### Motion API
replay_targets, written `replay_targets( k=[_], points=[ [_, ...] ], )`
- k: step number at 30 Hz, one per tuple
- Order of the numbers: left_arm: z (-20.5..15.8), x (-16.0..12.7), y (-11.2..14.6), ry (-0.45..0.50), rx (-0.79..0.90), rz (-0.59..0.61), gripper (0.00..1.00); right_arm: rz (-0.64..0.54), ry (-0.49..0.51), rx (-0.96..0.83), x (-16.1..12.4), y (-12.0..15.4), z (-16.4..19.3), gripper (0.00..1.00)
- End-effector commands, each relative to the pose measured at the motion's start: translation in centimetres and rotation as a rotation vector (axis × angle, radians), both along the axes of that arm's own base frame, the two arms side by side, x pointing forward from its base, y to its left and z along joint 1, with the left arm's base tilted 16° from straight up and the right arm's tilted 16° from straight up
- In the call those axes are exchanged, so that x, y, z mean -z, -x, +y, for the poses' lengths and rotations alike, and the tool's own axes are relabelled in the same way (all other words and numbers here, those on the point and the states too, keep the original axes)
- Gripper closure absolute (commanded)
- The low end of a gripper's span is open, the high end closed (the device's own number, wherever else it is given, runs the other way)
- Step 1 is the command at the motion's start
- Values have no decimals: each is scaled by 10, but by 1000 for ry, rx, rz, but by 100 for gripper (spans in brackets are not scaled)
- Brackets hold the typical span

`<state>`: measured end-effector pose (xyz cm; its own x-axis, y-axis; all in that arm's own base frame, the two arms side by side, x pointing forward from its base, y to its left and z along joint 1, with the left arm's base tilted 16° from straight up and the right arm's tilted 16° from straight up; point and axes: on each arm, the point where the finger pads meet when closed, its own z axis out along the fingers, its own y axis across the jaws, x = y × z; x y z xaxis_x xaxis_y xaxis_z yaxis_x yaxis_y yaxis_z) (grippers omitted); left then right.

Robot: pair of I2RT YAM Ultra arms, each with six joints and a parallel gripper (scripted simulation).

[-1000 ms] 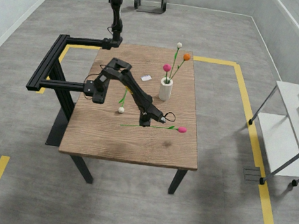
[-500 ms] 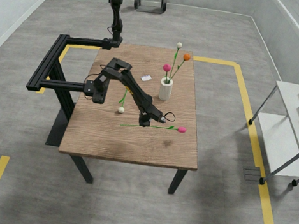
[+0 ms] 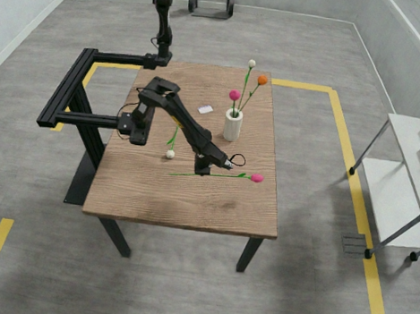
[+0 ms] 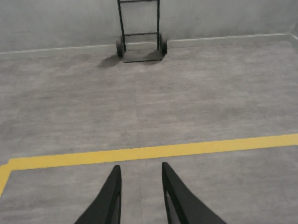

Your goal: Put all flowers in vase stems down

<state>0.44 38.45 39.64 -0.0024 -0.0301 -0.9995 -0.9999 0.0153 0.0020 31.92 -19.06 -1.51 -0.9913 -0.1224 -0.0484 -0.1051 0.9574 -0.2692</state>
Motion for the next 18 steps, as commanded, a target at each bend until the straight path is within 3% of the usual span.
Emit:
replay_targets(
  k=[1,10,18],
  points=[
    [-2,-9,1,-32,-7,-5,70,-49,-12,-14,-19,-2,4,100],
    [-2,-9,1,-32,-7,-5,70,-109,-21,-29,-41,2,11,100],
    [-2,-9,1,-32,-7,-5,70,-216,-27,-59,-81,1,21,100]
  ],
)
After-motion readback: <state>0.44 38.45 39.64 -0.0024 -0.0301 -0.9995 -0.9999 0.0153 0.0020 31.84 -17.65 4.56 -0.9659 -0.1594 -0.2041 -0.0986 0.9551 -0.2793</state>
